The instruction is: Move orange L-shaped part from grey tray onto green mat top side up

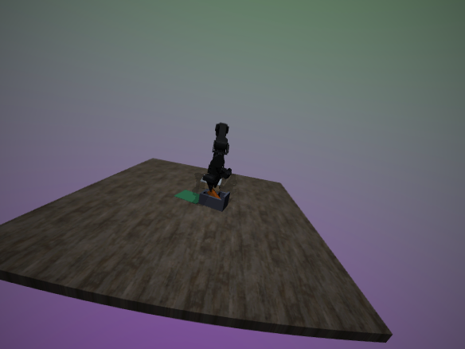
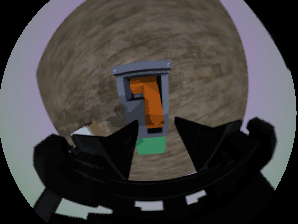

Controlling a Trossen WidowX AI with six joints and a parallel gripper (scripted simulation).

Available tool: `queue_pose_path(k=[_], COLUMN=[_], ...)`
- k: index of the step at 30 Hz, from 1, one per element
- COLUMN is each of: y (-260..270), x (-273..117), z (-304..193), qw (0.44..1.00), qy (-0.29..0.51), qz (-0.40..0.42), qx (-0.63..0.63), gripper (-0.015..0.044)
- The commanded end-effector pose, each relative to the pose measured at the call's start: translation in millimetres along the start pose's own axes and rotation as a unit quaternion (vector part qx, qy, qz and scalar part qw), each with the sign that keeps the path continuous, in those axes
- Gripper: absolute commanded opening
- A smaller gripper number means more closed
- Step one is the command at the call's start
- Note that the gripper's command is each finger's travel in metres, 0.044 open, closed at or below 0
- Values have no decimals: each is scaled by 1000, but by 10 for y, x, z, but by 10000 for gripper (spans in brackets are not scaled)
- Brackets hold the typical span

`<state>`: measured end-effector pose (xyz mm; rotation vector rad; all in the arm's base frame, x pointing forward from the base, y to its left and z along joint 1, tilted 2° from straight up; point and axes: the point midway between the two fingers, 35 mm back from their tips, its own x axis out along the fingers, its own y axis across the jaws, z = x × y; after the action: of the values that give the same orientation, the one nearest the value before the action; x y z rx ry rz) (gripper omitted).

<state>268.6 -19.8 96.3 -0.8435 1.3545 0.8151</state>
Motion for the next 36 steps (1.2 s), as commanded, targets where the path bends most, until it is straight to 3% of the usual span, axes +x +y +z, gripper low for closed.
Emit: queue_pose_path(k=[1, 18, 23, 33, 36], y=[1, 14, 10, 10, 10], x=[59, 327, 294, 294, 294], z=[3, -2, -4, -4, -4], qw=[1000, 1000, 1000, 1000, 1000], qy=[-1, -1, 0, 0, 0], qz=[1, 1, 0, 0, 0], qx=[-3, -3, -1, -1, -1], gripper=[280, 280, 149, 82, 3])
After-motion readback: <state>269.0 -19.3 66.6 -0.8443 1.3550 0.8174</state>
